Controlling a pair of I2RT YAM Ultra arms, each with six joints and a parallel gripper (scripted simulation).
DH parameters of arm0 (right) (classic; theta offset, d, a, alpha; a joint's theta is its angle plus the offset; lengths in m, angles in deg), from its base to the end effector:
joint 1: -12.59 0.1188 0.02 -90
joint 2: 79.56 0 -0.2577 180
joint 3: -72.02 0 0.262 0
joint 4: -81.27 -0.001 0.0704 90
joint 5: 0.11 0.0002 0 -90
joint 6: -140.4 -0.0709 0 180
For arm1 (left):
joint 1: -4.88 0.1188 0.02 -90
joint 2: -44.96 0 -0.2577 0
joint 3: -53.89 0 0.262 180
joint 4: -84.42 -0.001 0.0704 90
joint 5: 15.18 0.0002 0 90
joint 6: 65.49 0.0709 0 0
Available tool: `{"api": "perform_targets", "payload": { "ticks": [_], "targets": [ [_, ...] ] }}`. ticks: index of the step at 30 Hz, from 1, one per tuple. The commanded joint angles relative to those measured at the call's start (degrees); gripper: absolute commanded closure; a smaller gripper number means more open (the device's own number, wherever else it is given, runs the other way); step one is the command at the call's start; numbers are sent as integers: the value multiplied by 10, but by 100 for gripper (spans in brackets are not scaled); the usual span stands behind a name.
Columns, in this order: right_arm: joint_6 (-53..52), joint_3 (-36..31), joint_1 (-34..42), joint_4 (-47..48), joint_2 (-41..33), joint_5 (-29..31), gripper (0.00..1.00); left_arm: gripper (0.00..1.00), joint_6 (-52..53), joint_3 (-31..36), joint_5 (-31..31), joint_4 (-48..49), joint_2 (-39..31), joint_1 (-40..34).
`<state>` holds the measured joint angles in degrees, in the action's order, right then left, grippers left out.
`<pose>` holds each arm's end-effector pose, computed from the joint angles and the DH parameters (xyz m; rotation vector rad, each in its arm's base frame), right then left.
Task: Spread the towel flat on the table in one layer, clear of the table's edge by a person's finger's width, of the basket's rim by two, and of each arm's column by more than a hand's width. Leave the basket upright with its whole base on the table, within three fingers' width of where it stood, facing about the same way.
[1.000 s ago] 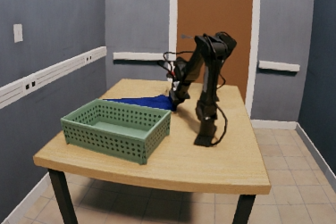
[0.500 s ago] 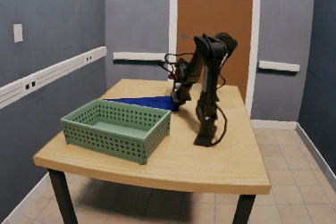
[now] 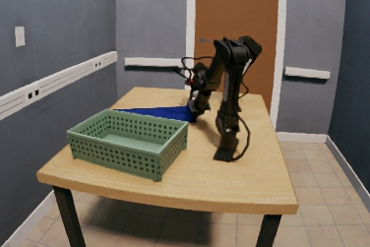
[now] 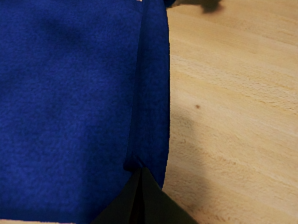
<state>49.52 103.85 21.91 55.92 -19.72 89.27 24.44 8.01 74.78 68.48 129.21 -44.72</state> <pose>0.2030 0.0351 0.1051 -0.1887 2.4971 0.0872 0.1835 -0.2140 0.0977 1.0698 2.3197 -0.3446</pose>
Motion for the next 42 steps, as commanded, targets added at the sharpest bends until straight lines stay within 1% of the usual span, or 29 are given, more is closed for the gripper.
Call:
{"api": "perform_targets", "payload": {
  "ticks": [1,6,7,9,10,12,13,17,18,20,21,23,24,25,26,27,34,35,37,38,40,42],
  "targets": [
    [-9,23,-1,-37,-19,20,100,100,-3,-27,-3,-37,-27,-2],
    [-9,28,0,-48,-24,20,100,100,-3,-31,-3,-46,-31,-2],
    [-11,8,8,-52,-31,22,100,100,-10,-28,-9,-46,-34,-13],
    [-11,6,6,-53,-32,22,100,100,-10,-28,-9,-47,-34,-13],
    [-16,-9,16,-61,-49,26,100,100,-23,-2,-19,-47,-40,-29],
    [-18,-9,17,-64,-53,27,100,100,-24,-2,-19,-48,-41,-30],
    [-26,-22,27,-76,-78,32,100,100,-42,9,-31,-49,-48,-53],
    [-28,-22,30,-84,-86,34,100,100,-44,9,-33,-51,-50,-55],
    [-39,-36,44,-106,-120,41,100,100,-66,17,-48,-53,-59,-82],
    [-42,-35,47,-114,-128,44,100,100,-69,11,-50,-55,-61,-85],
    [-52,-47,60,-129,-153,50,100,100,-87,23,-62,-56,-67,-109],
    [-57,-39,65,-144,-167,53,100,100,-91,20,-65,-59,-69,-112],
    [-65,-53,76,-156,-185,59,100,100,-106,27,-75,-61,-73,-131],
    [-67,-52,78,-163,-191,61,100,100,-108,22,-76,-62,-74,-132],
    [-70,-34,81,-175,-204,62,100,100,-109,13,-77,-63,-75,-134],
    [-75,-44,87,-182,-212,66,100,100,-116,19,-82,-65,-76,-142],
    [-81,-55,94,-192,-222,71,100,100,-118,29,-84,-61,-72,-140],
    [-83,-64,89,-185,-224,72,100,100,-118,36,-84,-36,-48,-141],
    [-83,-65,89,-186,-225,72,100,100,-114,24,-79,-41,-56,-138],
    [-83,-74,89,-173,-224,72,100,100,-118,42,-84,-24,-42,-141],
    [-83,-74,89,-175,-224,72,100,100,-118,42,-84,-23,-41,-141],
    [-83,-78,88,-158,-222,72,100,100,-118,45,-84,-15,-36,-141]
  ]
}}
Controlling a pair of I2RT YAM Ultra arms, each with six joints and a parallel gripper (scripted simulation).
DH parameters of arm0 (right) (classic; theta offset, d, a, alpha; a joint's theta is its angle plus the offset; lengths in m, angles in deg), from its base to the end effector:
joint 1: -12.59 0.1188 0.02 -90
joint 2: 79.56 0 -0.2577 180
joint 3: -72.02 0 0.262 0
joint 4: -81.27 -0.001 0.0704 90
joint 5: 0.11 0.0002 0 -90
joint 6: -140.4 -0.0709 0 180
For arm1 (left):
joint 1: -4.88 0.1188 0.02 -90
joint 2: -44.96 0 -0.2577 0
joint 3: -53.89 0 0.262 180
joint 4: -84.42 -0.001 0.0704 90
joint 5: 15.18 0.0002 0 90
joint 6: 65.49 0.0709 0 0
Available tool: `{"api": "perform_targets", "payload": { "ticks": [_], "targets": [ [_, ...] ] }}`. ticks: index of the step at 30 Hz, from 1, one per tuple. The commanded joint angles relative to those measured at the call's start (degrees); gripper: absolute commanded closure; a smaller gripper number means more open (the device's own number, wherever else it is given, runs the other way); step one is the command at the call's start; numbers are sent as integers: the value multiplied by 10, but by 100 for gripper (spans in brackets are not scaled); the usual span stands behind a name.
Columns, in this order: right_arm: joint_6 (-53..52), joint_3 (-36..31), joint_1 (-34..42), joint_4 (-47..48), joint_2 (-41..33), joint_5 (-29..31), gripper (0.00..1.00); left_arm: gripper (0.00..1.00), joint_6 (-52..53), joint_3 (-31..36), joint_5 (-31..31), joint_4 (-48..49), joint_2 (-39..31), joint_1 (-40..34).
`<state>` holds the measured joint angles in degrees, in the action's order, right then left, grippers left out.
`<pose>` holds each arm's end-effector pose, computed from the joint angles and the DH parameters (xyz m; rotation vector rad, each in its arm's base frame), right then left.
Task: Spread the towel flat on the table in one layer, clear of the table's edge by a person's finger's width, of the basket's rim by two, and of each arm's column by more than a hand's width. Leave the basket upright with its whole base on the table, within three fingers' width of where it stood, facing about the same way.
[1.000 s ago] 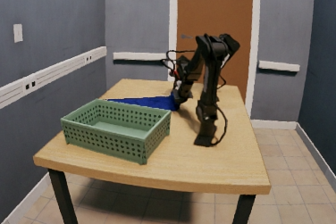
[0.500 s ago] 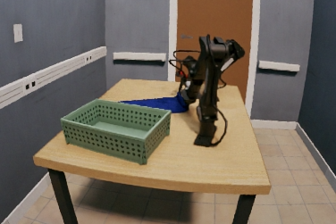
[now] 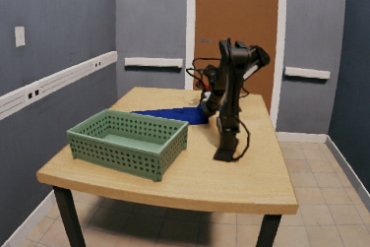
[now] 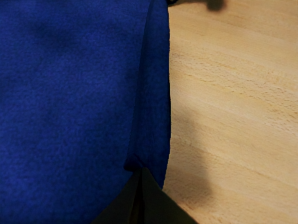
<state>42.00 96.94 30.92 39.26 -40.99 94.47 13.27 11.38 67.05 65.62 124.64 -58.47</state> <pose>0.1463 0.0435 0.1010 -0.1885 2.5326 0.0826 0.1266 -0.2287 0.0974 1.0804 2.3314 -0.3376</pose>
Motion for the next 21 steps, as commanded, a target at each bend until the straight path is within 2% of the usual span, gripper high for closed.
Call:
{"api": "perform_targets", "payload": {
  "ticks": [1,2,4,5,9,10,12,13,18,19,21],
  "targets": [
    [-8,1,-2,8,-8,20,100,100,-3,-1,-2,9,2,-1],
    [-8,20,-1,-10,-11,20,88,88,-7,-17,-7,-7,-14,-3],
    [-8,21,-1,-10,-12,20,88,88,-7,-17,-6,-7,-14,-3],
    [-8,34,-2,-25,-13,20,67,67,-6,-25,-6,-26,-25,-3],
    [-8,34,-2,-28,-15,20,67,67,-7,-25,-6,-27,-26,-3],
    [-7,49,-2,-44,-18,20,46,46,-6,-34,-6,-46,-37,-3],
    [-7,50,-2,-48,-20,20,46,46,-7,-35,-6,-48,-37,-3],
    [-7,56,-2,-55,-21,20,36,36,-6,-39,-6,-57,-42,-3],
    [-7,69,-2,-73,-26,20,36,36,-6,-49,-6,-75,-51,-3],
    [-6,97,-3,-97,-24,19,36,36,-6,-67,-6,-108,-68,-2],
    [-7,99,-2,-104,-27,19,36,36,-6,-70,-6,-114,-69,-3]
  ]
}}
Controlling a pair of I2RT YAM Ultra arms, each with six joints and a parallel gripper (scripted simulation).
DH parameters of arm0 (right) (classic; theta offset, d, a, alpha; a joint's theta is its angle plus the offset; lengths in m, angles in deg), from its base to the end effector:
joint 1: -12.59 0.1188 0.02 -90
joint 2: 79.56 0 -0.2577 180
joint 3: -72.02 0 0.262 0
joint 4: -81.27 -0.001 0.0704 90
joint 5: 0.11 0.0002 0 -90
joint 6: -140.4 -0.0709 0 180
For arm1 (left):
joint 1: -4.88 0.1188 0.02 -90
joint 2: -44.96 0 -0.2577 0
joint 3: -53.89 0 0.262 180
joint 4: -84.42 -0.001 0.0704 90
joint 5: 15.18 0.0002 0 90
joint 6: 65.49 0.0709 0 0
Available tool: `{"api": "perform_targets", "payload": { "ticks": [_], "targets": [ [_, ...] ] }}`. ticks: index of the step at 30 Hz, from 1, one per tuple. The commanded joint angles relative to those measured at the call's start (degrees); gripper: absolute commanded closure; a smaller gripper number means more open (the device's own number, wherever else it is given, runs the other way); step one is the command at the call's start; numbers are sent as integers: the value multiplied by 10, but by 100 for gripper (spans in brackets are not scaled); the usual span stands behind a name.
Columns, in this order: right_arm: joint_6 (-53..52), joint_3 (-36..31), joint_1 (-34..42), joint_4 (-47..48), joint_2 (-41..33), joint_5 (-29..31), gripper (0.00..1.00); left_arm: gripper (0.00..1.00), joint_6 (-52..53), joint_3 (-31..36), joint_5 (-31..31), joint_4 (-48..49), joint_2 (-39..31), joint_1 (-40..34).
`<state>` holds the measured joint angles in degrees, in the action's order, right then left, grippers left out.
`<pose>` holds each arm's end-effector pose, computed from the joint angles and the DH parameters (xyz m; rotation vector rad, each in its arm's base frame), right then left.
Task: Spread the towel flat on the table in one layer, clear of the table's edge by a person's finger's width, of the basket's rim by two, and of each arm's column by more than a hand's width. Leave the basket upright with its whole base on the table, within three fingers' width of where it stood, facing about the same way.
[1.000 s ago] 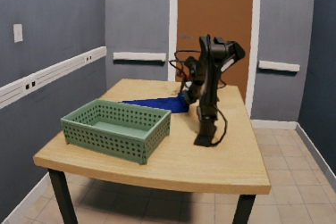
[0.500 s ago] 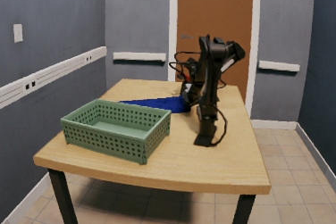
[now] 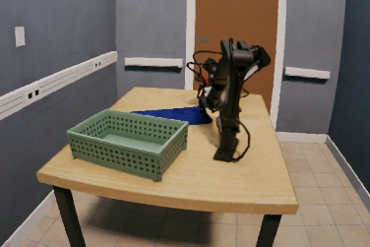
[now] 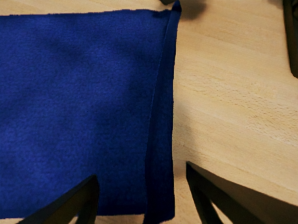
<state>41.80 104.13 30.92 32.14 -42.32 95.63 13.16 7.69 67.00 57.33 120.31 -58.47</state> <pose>0.1519 0.0439 0.1368 -0.1726 2.5062 0.0661 0.1269 -0.2291 0.1235 1.0799 2.3359 -0.3339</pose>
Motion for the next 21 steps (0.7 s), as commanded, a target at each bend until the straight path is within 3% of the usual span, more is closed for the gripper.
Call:
{"api": "perform_targets", "payload": {
  "ticks": [1,5,6,8,9,12,21],
  "targets": [
    [-3,64,-4,-61,-8,7,36,36,-4,-58,-5,-71,-47,-2],
    [-4,70,-3,-74,-13,8,36,36,-5,-64,-5,-82,-47,-3],
    [-3,115,-4,-111,-9,7,36,36,-3,-98,-5,-129,-66,-2],
    [-4,120,-3,-121,-11,8,36,36,-4,-104,-5,-138,-65,-3],
    [-3,160,-4,-151,13,7,36,36,-3,-134,-5,-175,-78,-2],
    [-3,197,-3,-183,20,7,36,36,-3,-166,-5,-214,-83,-2],
    [-5,203,-2,-203,16,9,36,36,-5,-191,-6,-243,-79,-3]
  ]
}}
